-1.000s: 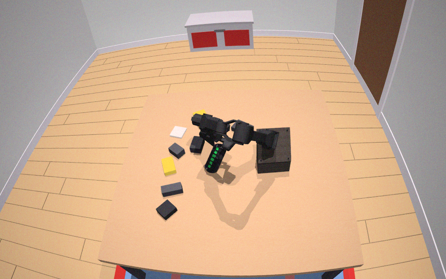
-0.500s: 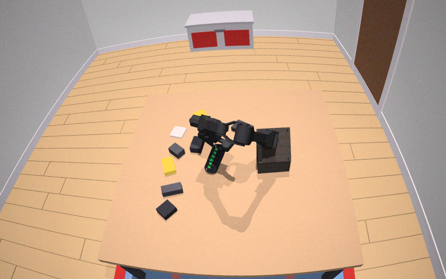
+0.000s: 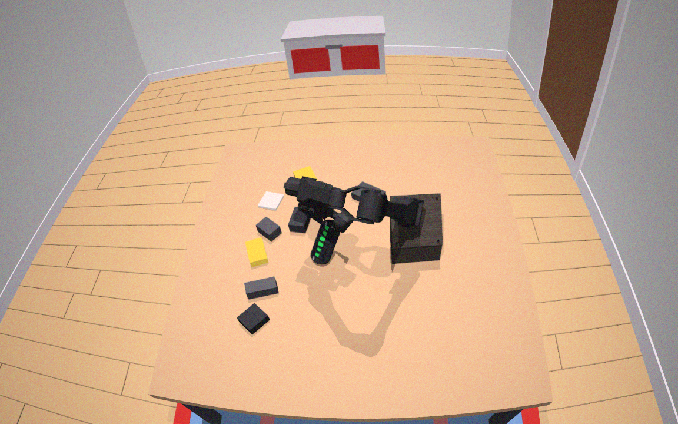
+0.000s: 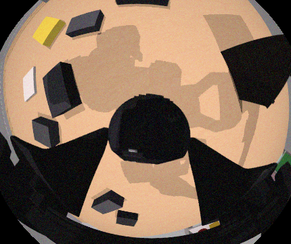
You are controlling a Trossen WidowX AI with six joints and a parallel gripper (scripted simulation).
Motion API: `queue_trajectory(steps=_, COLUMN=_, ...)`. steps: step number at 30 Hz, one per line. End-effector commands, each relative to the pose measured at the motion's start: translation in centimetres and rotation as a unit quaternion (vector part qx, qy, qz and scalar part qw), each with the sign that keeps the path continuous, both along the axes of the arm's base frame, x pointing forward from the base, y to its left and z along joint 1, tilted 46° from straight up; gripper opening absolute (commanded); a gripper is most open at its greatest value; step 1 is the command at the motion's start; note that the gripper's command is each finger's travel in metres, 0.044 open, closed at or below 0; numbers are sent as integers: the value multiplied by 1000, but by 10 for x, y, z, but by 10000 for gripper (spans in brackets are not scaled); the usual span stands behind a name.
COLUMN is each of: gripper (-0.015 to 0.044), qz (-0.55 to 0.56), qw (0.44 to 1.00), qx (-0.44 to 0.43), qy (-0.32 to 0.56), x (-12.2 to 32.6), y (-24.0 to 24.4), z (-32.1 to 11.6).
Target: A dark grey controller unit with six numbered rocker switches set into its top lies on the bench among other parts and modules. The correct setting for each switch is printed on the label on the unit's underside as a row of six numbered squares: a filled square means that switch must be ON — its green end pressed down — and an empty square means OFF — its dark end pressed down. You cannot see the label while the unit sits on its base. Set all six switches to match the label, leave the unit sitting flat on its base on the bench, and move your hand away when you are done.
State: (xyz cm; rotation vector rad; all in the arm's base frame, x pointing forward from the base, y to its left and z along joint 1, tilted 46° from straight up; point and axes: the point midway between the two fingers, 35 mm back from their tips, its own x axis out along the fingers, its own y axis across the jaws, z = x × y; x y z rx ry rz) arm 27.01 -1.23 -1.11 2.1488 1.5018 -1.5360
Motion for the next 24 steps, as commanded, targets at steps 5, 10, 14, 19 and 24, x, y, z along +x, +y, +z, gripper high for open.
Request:
queue_trajectory(steps=5, gripper=338, qz=2, qw=1000, qx=-4, qy=-3, x=9, y=2, z=8)
queue_trajectory(steps=10, gripper=338, qz=4, qw=1000, qx=-8, qy=-1, x=11, y=3, z=11)
queue_trajectory(steps=14, gripper=338, qz=6, qw=1000, qx=-11, qy=1, x=13, y=4, z=14)
queue_trajectory(steps=19, gripper=338, qz=8, qw=1000, qx=-15, qy=4, x=16, y=5, z=17)
queue_trajectory(steps=24, gripper=338, qz=10, qw=1000, qx=-19, qy=6, x=19, y=6, z=20)
